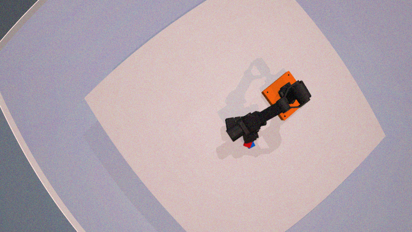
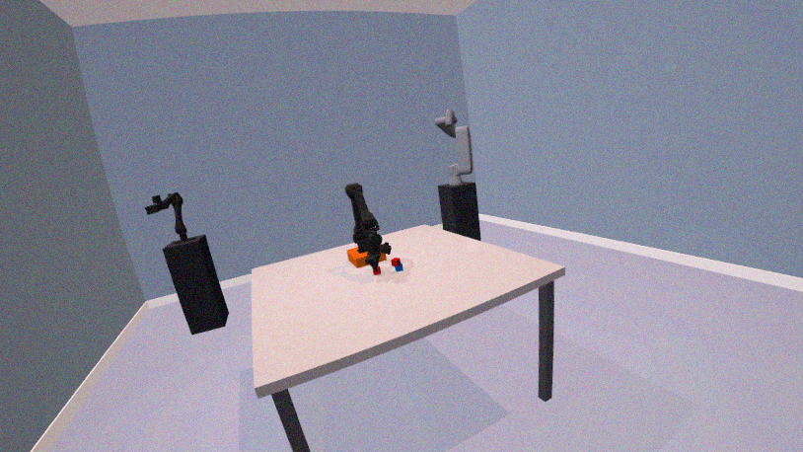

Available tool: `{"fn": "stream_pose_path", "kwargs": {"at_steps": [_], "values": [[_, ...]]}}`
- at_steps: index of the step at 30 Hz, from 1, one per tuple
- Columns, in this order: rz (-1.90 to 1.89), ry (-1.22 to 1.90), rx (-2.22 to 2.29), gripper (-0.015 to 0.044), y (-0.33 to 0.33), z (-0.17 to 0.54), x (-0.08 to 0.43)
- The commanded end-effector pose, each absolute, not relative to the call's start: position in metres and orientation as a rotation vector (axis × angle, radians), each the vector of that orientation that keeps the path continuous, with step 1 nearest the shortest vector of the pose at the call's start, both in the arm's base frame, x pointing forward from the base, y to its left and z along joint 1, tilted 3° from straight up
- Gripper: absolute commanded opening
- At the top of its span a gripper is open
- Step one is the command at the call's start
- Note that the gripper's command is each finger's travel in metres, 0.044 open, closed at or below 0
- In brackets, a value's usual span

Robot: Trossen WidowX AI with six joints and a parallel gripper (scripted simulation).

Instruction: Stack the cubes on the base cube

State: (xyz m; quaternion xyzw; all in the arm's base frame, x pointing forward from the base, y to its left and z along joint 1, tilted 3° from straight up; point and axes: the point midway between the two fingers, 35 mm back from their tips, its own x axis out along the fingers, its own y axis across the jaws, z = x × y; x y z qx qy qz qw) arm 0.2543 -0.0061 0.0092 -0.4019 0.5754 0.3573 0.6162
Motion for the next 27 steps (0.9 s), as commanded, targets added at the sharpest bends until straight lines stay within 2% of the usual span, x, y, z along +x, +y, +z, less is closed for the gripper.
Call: {"fn": "stream_pose_path", "kwargs": {"at_steps": [1, 27], "values": [[0.829, 1.323, -0.925, 0.0105, -0.005, 0.010, 0.254], [0.829, 1.322, -0.926, 0.0105, -0.004, 0.088, 0.254]]}}
